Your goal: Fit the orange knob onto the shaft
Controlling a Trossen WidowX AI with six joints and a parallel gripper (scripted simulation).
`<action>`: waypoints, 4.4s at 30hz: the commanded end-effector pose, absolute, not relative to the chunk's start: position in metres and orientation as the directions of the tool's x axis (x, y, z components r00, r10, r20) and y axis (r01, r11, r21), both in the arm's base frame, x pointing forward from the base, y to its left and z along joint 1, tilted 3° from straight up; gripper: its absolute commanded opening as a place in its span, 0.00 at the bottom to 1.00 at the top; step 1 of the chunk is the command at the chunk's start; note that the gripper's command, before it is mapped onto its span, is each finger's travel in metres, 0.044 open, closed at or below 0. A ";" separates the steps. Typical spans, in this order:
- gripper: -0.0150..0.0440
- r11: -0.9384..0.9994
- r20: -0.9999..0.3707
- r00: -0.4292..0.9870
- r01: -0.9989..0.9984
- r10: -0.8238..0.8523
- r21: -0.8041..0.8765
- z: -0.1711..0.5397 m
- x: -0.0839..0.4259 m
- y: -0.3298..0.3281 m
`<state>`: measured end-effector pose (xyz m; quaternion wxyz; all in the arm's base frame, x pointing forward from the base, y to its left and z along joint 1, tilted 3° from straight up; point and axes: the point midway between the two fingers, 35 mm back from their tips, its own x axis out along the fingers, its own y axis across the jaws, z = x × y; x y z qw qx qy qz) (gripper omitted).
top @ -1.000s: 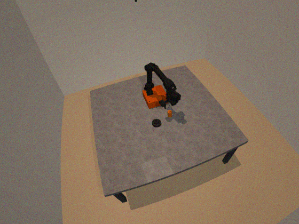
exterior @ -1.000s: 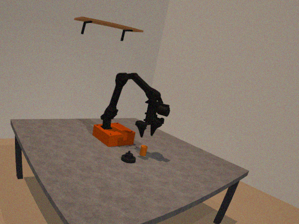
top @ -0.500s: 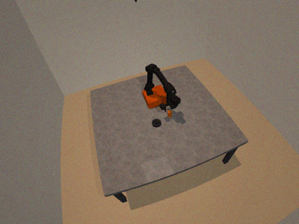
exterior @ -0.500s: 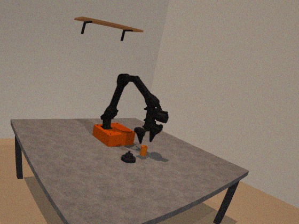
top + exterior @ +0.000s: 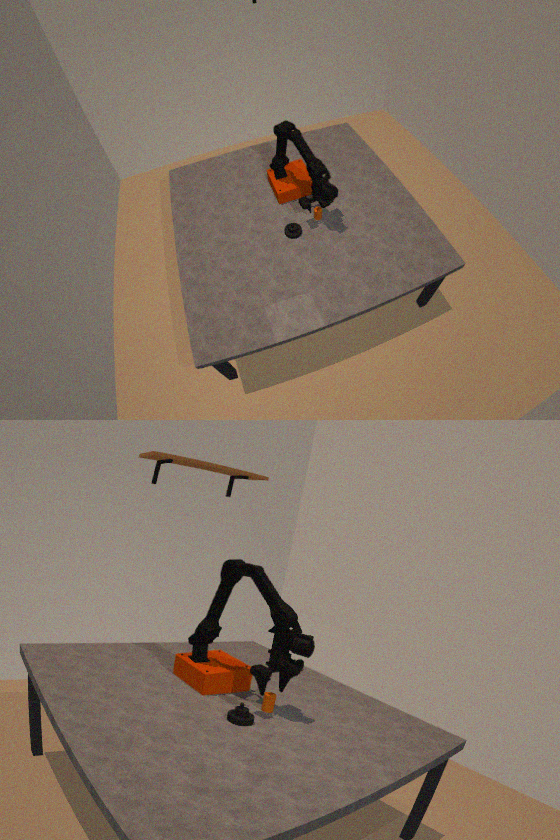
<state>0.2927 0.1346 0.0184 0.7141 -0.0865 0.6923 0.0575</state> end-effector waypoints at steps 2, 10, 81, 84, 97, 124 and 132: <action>1.00 0.978 -0.999 0.032 -0.203 -0.043 -0.049 0.007 0.293 0.133; 1.00 0.978 -0.999 0.032 -0.203 -0.043 -0.049 -0.006 0.293 0.133; 0.25 0.978 -0.999 0.032 -0.203 -0.043 -0.049 0.099 0.298 0.125; 0.25 0.978 -0.999 0.033 -0.203 -0.044 -0.050 0.097 0.303 0.117; 0.25 0.978 -0.998 0.035 -0.203 -0.046 -0.052 0.086 0.322 0.082; 0.25 0.979 -0.998 0.036 -0.197 -0.053 -0.059 0.064 0.346 0.004; 0.25 0.977 -0.998 0.037 -0.202 -0.057 -0.063 0.059 0.348 -0.011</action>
